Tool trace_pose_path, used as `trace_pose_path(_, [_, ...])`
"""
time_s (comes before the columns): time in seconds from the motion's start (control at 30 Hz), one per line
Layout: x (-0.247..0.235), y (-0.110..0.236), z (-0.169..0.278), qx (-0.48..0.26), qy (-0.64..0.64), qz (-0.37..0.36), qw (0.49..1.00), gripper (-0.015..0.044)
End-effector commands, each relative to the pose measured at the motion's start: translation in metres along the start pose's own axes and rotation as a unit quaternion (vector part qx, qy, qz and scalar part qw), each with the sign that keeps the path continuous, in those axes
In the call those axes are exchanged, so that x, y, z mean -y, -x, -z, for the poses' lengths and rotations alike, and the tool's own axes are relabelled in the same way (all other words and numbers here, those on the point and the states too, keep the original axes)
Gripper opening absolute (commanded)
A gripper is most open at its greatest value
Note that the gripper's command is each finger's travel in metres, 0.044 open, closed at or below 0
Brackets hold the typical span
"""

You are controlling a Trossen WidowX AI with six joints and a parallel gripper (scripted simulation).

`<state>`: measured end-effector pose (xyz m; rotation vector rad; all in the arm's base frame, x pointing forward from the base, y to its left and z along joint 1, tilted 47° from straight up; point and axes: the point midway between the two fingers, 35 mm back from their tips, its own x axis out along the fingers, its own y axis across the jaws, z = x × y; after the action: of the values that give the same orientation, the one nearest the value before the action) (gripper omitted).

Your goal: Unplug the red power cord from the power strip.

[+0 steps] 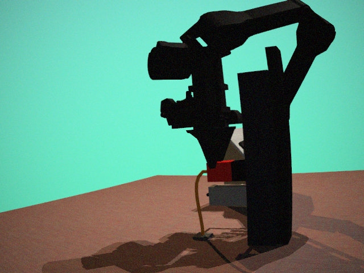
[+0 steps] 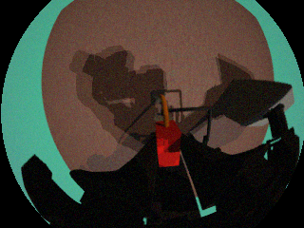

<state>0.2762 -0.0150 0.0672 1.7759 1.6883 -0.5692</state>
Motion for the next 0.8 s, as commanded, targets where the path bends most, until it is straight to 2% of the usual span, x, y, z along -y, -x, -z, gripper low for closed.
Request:
trace_pose_path(0.0, [-0.001, 0.001, -0.005, 0.002, 0.001, -0.001, 1.000, 0.0000])
trace_pose_path(0.77, [-0.002, 0.004, -0.042, 0.003, 0.000, -0.001, 1.000, 0.0000])
